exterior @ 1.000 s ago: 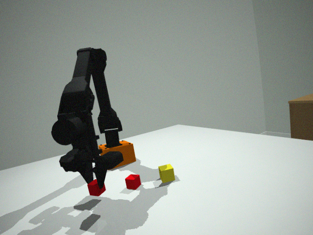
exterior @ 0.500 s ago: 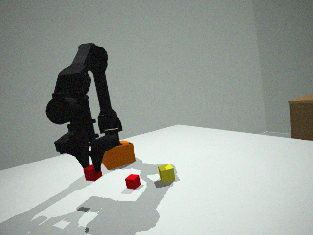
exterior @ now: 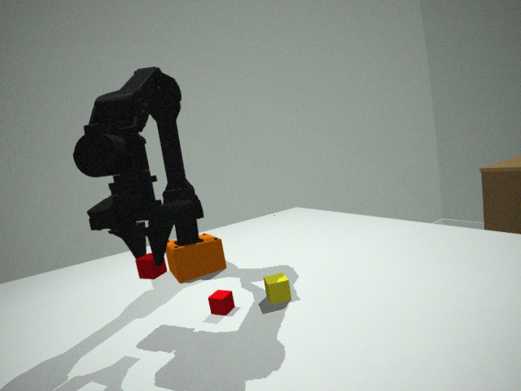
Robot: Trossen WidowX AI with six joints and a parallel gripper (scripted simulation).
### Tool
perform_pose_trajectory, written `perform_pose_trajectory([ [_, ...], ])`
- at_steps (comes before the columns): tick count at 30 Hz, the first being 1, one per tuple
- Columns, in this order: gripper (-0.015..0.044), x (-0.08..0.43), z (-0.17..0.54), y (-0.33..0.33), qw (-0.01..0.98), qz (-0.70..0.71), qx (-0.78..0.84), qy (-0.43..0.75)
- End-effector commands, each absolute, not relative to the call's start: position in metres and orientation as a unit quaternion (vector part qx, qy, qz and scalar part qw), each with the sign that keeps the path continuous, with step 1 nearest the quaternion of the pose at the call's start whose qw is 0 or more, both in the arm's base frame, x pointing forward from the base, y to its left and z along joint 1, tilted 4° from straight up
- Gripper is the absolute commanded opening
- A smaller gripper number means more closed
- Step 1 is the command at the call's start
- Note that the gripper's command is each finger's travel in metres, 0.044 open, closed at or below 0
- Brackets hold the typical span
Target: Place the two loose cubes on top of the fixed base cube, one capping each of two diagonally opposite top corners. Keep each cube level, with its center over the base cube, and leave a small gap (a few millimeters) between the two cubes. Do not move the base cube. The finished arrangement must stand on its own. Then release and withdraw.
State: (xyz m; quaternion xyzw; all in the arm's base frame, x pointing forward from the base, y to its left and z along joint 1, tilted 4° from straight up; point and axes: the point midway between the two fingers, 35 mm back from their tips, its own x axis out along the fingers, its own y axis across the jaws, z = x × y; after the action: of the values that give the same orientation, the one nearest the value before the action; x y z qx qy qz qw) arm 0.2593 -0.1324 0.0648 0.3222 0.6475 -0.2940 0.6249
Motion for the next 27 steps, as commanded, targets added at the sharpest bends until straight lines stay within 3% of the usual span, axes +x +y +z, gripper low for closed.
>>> perform_pose_trajectory([
  [1, 0.0105, 0.264, 0.067, -0.125, 0.626, -0.295, 0.324, 0.645],
  [27, 0.0105, 0.293, 0.058, -0.047, 0.619, -0.309, 0.341, 0.636],
])
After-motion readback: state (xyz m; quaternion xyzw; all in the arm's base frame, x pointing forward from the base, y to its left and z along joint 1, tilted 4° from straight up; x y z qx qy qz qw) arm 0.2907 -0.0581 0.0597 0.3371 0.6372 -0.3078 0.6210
